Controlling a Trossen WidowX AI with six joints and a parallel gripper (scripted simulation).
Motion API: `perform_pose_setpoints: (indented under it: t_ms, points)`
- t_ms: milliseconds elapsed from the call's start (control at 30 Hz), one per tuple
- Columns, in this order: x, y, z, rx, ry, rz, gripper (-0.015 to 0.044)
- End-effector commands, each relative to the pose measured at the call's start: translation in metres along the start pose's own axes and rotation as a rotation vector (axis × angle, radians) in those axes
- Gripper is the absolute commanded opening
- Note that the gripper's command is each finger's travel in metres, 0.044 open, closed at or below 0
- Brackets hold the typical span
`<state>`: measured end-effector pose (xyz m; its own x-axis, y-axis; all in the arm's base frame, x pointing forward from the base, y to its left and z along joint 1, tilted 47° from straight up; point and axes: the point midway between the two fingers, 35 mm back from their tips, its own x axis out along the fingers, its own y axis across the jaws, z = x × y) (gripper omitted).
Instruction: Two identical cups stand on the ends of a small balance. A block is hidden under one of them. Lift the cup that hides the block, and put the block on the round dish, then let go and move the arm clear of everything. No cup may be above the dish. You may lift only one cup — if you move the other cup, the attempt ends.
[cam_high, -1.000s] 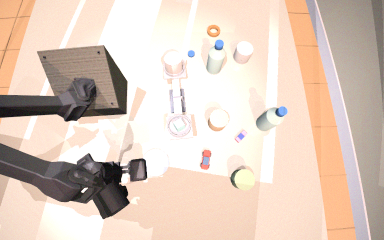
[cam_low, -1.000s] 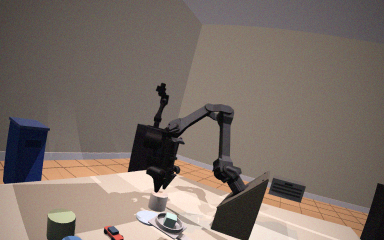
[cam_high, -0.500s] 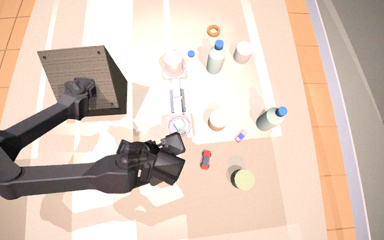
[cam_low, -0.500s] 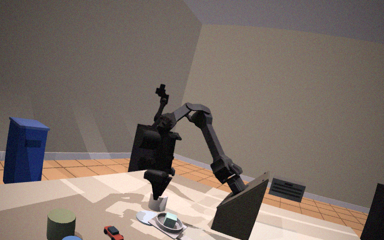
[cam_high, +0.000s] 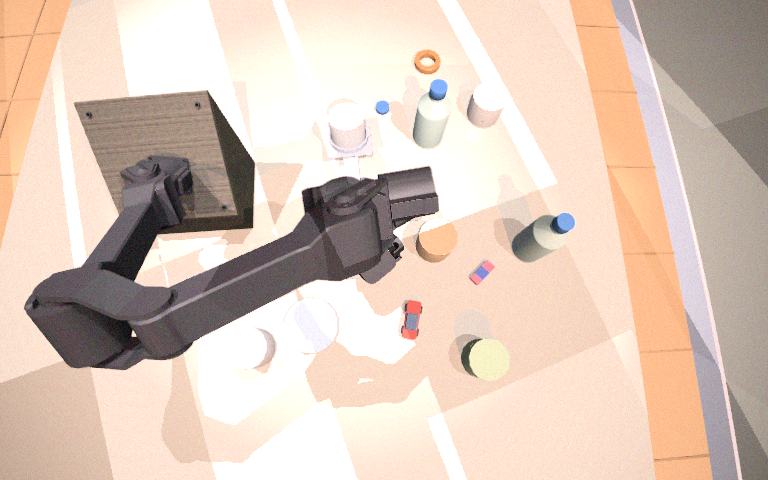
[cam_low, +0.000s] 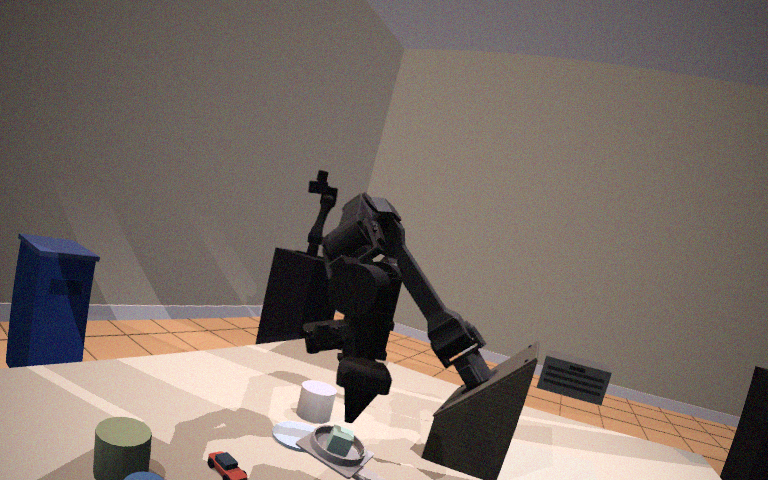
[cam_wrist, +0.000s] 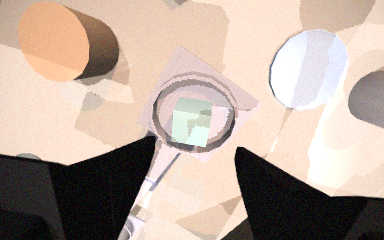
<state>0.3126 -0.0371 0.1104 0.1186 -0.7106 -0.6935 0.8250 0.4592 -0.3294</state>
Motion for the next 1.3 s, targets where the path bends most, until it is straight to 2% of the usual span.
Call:
perform_pose_setpoints:
  t_ms: [0,1000,1100,1267]
  points:
    - [0.008,0.004,0.002,0.008,-0.010,-0.002,0.0260]
    - [0.050,0.003,0.002,0.008,-0.012,-0.003,0.0260]
    - [0.050,0.003,0.002,0.008,-0.012,-0.003,0.0181]
    - [0.050,0.003,0.002,0.008,-0.012,-0.003,0.0148]
